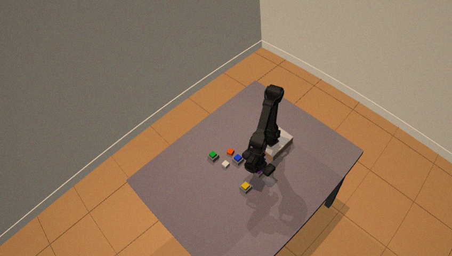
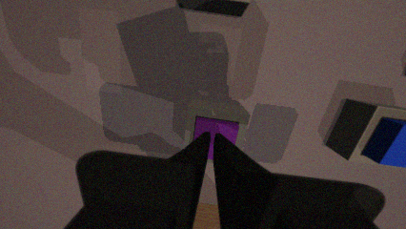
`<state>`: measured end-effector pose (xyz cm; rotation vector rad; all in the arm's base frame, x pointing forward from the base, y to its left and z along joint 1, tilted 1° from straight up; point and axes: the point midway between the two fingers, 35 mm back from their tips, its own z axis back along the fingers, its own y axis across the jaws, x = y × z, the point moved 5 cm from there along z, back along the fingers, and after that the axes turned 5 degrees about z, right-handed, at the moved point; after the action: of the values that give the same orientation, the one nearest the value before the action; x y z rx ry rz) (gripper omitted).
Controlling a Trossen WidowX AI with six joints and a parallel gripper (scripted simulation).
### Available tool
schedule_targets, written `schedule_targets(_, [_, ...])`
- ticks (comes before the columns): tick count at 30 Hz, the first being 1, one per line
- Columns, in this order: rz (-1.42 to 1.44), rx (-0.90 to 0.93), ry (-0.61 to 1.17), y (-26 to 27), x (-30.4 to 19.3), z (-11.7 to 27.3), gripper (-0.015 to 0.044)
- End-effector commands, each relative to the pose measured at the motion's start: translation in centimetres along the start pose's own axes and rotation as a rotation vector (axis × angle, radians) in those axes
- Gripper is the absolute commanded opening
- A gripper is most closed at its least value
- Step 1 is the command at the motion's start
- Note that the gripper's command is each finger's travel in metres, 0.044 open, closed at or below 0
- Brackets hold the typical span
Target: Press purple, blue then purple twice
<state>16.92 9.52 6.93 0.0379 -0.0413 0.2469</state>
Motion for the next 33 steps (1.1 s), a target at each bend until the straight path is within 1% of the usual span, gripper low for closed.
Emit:
schedule_targets(1, [0.000, -0.001, 0.001, 0.0, 0.0, 0.3, 0.0020])
schedule_targets(4, [-0.006, -0.009, 0.010, -0.1, -0.1, 3.0, 0.0020])
schedule_targets(9, [-0.006, -0.009, 0.010, -0.1, -0.2, 3.2, 0.0020])
schedule_targets(33, [-0.006, -0.009, 0.011, -0.1, -0.2, -0.2, 0.0020])
